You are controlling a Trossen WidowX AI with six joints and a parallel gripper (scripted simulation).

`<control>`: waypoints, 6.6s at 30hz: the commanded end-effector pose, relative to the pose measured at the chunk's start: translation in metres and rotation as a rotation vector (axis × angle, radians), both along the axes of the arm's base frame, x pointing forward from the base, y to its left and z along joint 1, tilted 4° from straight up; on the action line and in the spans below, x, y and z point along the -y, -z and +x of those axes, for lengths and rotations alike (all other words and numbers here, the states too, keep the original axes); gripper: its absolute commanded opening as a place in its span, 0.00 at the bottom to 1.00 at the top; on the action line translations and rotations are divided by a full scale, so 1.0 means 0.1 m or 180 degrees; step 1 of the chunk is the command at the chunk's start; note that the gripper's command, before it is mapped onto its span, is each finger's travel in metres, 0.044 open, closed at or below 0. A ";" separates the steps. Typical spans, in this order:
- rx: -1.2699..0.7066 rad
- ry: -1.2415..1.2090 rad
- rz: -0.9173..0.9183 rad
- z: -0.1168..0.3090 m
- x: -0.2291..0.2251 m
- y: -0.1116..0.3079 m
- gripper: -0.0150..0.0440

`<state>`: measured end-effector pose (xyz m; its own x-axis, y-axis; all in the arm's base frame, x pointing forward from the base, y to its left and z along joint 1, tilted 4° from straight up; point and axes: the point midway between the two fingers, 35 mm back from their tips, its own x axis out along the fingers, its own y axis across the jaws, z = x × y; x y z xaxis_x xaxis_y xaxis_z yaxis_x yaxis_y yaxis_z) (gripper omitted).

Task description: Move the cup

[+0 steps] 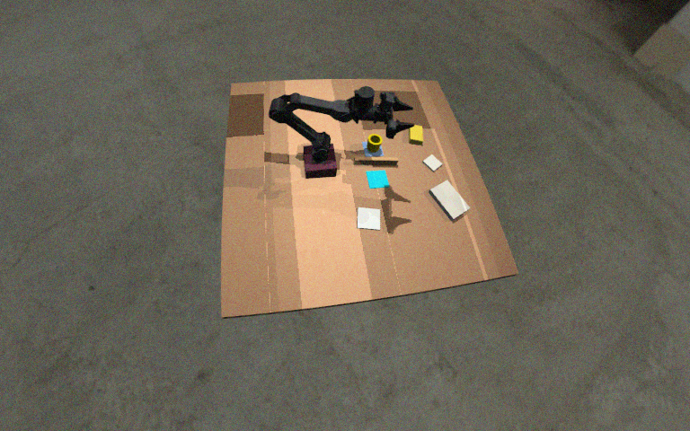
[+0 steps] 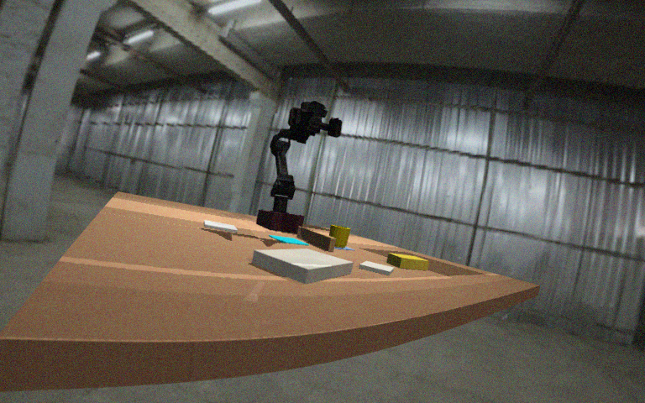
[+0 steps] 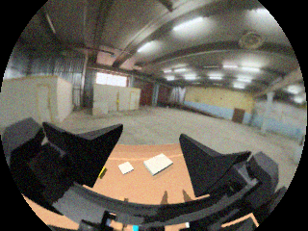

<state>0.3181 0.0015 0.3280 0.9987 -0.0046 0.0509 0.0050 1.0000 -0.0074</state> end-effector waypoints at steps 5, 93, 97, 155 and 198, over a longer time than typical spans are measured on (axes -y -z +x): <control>-0.1043 -0.0203 0.0750 0.25 -0.32 0.65 0.71; -0.4837 0.2167 0.2062 -0.76 -1.33 3.38 0.34; -0.4837 0.2167 0.2062 -0.76 -1.33 3.38 0.30; -0.4838 0.2192 0.2052 -0.71 -1.09 2.73 0.25; -0.4815 0.2210 0.2039 -0.58 -0.23 2.69 0.25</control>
